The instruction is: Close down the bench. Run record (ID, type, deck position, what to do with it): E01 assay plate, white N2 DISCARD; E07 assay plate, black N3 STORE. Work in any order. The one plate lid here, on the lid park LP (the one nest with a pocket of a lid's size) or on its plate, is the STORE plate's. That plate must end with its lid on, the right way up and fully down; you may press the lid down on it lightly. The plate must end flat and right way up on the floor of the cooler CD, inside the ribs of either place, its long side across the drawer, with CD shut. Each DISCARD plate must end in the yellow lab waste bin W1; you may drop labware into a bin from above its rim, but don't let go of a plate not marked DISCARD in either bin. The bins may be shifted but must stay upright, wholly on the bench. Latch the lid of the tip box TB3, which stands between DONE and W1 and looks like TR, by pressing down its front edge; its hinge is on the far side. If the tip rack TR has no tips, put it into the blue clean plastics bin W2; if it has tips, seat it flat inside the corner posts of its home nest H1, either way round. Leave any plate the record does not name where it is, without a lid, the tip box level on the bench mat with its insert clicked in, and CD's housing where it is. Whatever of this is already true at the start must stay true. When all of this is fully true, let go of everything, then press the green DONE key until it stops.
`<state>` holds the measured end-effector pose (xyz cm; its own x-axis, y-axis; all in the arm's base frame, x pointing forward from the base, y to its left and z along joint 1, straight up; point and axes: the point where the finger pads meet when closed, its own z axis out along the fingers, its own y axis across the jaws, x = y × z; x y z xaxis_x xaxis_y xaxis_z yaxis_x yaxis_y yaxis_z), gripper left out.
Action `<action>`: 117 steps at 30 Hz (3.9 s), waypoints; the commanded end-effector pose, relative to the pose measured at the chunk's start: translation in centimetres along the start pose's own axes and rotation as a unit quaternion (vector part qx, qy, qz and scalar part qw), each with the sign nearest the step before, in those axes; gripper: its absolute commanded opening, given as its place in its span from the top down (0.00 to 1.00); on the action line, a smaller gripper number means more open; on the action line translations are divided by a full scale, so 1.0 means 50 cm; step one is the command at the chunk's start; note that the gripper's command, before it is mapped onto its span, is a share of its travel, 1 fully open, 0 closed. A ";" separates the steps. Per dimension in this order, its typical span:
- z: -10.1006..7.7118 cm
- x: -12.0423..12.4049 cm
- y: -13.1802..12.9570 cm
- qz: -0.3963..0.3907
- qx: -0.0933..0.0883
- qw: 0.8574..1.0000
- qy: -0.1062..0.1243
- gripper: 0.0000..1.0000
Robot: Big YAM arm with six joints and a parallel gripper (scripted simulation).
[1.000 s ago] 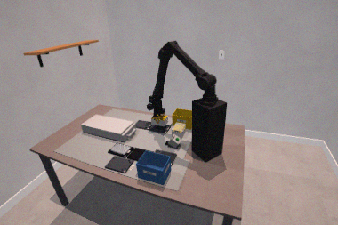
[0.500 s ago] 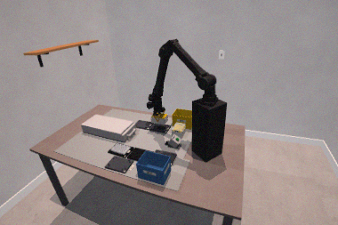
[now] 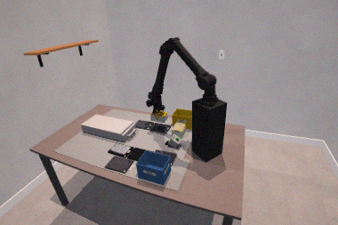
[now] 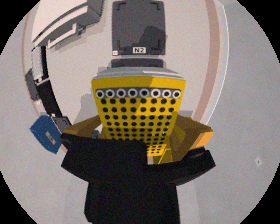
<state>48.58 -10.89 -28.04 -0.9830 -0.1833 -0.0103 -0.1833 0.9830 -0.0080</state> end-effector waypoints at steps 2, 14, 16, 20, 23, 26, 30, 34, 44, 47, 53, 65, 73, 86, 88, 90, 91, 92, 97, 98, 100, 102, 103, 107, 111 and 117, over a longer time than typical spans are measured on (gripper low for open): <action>-0.044 -0.017 -0.009 0.009 0.003 1.000 -0.011 1.00; -0.033 0.012 0.004 0.009 -0.005 1.000 0.007 1.00; -0.075 -0.015 -0.008 0.009 0.002 1.000 -0.010 1.00; -0.087 -0.016 -0.008 0.009 0.003 1.000 -0.011 1.00; -0.095 -0.016 -0.008 0.009 0.003 1.000 -0.011 1.00; -0.103 -0.016 -0.008 0.009 0.003 1.000 -0.011 1.00; -0.108 -0.016 -0.008 0.009 0.003 1.000 -0.011 1.00; -0.119 -0.015 -0.008 0.009 0.003 1.000 -0.011 1.00; -0.115 -0.025 -0.011 0.003 0.005 1.000 -0.014 1.00; -0.115 -0.025 -0.011 0.003 0.005 1.000 -0.014 1.00; -0.129 -0.034 0.028 -0.016 0.007 1.000 -0.021 1.00; -0.118 -0.032 0.079 -0.012 0.003 1.000 -0.014 1.00; -0.123 -0.045 0.126 -0.015 0.004 1.000 -0.017 1.00; -0.125 -0.057 0.185 -0.015 0.003 1.000 -0.019 1.00; -0.124 -0.057 0.196 -0.015 0.003 1.000 -0.018 1.00; -0.123 -0.059 0.207 -0.015 0.003 1.000 -0.018 1.00; -0.123 -0.060 0.212 -0.015 0.003 1.000 -0.018 1.00; -0.124 -0.060 0.218 -0.015 0.002 1.000 -0.017 1.00; -0.123 -0.063 0.240 -0.015 0.002 1.000 -0.017 1.00; -0.123 -0.063 0.240 -0.015 0.002 1.000 -0.017 1.00; -0.122 -0.063 0.250 -0.015 0.002 1.000 -0.016 1.00; -0.120 -0.063 0.261 -0.015 0.001 1.000 -0.015 1.00; -0.120 -0.064 0.267 -0.015 0.001 1.000 -0.014 1.00; -0.118 -0.073 0.288 -0.015 0.001 1.000 -0.014 1.00; -0.117 -0.084 0.309 -0.015 0.001 1.000 -0.014 1.00; -0.112 -0.092 0.330 -0.015 0.000 1.000 -0.014 1.00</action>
<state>47.92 5.43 -23.36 -0.9721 -0.2346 -0.0046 -0.2346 0.9721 -0.0034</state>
